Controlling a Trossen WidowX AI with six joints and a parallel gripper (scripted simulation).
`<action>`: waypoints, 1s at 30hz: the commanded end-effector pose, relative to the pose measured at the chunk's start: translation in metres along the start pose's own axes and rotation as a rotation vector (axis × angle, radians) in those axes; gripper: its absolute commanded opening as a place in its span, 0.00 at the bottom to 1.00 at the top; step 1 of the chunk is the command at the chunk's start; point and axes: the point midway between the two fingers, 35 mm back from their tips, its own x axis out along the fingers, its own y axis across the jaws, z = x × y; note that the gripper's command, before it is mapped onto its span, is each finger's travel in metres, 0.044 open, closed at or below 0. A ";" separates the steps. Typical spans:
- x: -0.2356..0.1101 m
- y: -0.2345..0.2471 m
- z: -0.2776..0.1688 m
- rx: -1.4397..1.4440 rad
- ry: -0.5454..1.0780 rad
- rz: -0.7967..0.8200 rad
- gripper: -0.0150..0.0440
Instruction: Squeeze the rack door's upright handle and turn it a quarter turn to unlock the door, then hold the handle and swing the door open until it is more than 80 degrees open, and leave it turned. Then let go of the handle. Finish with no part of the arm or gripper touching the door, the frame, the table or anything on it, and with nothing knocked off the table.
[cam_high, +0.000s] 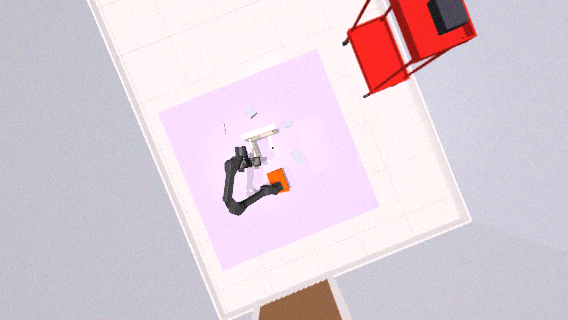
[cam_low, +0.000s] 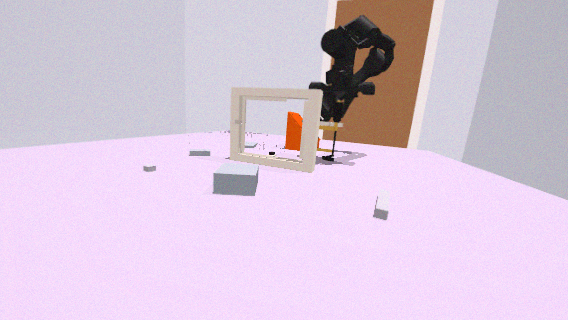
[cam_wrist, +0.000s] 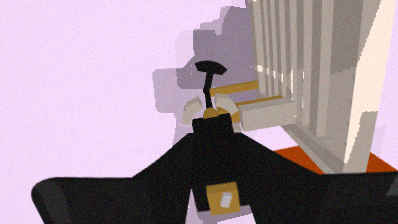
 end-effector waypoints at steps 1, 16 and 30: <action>0.000 0.001 0.000 0.012 -0.001 0.004 0.28; -0.005 0.001 0.001 0.020 -0.012 0.002 0.74; -0.030 0.001 0.001 0.065 -0.069 -0.007 0.74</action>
